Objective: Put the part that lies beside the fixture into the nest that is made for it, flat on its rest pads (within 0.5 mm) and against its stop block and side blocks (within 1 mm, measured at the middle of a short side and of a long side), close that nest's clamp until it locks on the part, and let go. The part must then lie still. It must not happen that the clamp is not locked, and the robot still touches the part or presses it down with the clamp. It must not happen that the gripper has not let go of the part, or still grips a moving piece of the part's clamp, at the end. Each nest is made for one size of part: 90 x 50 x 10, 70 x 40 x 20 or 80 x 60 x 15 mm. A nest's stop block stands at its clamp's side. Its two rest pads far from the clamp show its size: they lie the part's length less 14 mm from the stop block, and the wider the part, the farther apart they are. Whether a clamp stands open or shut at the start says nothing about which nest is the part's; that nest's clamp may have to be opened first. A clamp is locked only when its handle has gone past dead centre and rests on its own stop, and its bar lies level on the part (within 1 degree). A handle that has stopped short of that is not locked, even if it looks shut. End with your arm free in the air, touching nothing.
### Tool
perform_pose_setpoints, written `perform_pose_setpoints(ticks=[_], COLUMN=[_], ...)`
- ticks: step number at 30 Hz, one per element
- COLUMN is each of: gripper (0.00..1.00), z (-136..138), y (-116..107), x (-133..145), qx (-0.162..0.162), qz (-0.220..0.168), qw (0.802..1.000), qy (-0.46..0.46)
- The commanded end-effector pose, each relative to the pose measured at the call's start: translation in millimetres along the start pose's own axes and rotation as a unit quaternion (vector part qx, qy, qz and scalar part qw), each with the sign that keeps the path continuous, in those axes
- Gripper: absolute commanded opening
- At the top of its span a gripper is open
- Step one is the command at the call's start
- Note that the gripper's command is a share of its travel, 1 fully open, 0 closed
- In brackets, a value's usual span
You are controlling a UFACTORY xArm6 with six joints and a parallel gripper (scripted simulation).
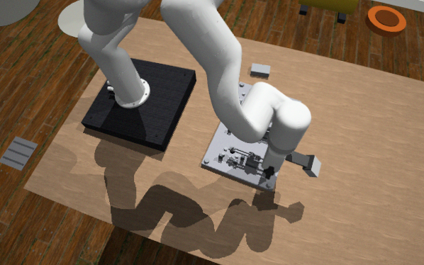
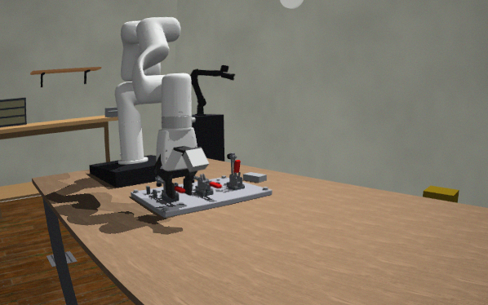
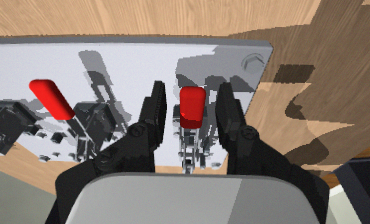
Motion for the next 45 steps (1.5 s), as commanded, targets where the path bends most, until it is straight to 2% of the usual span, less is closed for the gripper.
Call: perform_pose_setpoints(ticks=[1, 12, 13, 45], gripper=[0.47, 0.47, 0.0, 0.0], z=[0.6, 0.6, 0.6, 0.6], y=[-1.8, -1.8, -1.8, -1.8], x=[-1.6, -1.6, -1.6, -1.6], qx=[0.001, 0.001, 0.001, 0.001], qz=[0.003, 0.003, 0.003, 0.003], qw=[1.0, 1.0, 1.0, 1.0], qy=[0.0, 0.0, 0.0, 0.0])
Point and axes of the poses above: the point where the finger pads meet when closed, its own y axis out along the fingers, its own z axis across the jaws, x = y × z, the point moved 4 cm from there along -y, back along the fingers, and after that the axes turned 12 degrees about -y, right-handed, at the moved point
